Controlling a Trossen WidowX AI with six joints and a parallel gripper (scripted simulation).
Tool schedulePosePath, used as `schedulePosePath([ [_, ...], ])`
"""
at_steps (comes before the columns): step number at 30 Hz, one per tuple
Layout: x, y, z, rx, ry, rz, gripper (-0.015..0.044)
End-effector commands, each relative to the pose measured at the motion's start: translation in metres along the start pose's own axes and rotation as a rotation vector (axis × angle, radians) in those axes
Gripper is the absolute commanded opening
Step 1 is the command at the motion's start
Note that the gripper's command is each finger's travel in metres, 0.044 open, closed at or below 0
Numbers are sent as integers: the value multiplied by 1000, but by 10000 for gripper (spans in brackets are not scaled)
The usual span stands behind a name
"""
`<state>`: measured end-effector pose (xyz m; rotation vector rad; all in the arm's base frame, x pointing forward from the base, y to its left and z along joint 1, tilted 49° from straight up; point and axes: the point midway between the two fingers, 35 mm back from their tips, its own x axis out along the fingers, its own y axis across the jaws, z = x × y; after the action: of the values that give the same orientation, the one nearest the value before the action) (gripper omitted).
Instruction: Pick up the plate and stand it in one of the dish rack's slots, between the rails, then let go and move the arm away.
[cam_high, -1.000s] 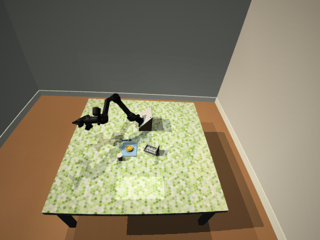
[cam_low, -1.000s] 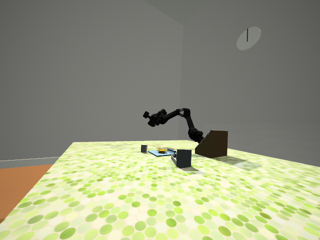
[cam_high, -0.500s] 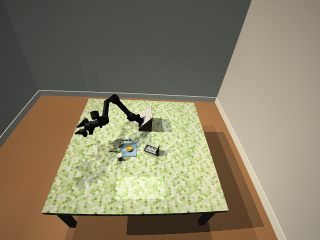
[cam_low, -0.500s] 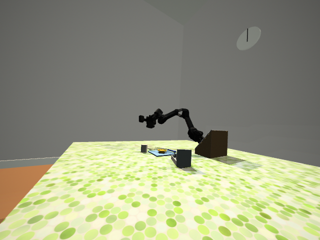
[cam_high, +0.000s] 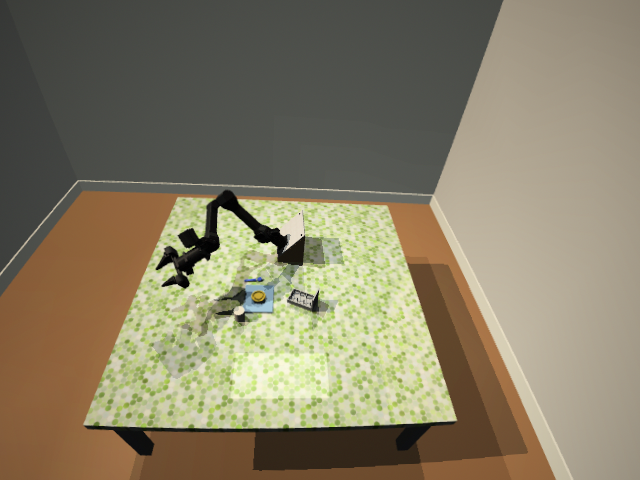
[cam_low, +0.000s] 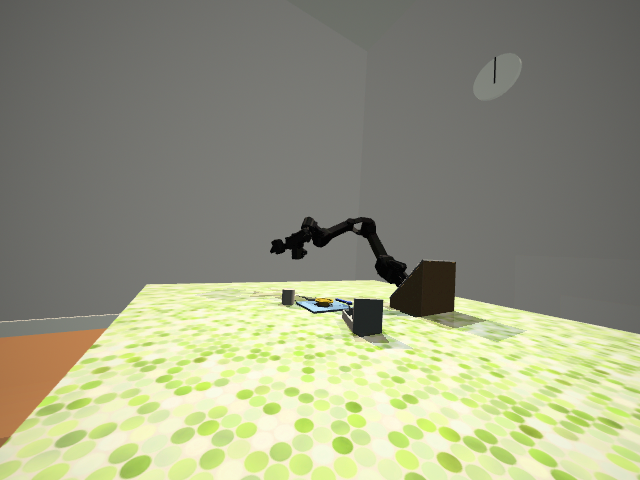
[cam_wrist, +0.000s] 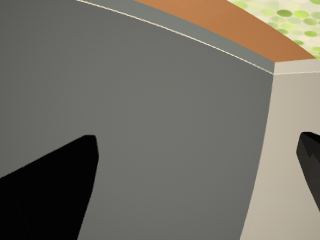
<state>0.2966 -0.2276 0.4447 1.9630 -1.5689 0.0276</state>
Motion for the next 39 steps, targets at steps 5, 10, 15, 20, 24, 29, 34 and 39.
schedulePosePath([
  [5,-9,-41,11,-252,-40,-135,400],
  [10,-15,-62,18,-393,-56,-210,400],
  [15,-22,-82,26,-535,-64,-286,400],
  [20,-32,-103,35,-678,-64,-367,400],
  [24,-40,-118,43,-793,-58,-432,400],
  [29,-52,-135,52,-934,-46,-511,400],
  [34,-65,-150,62,-1075,-26,-589,400],
  [39,-78,-164,72,-1220,1,-668,400],
])
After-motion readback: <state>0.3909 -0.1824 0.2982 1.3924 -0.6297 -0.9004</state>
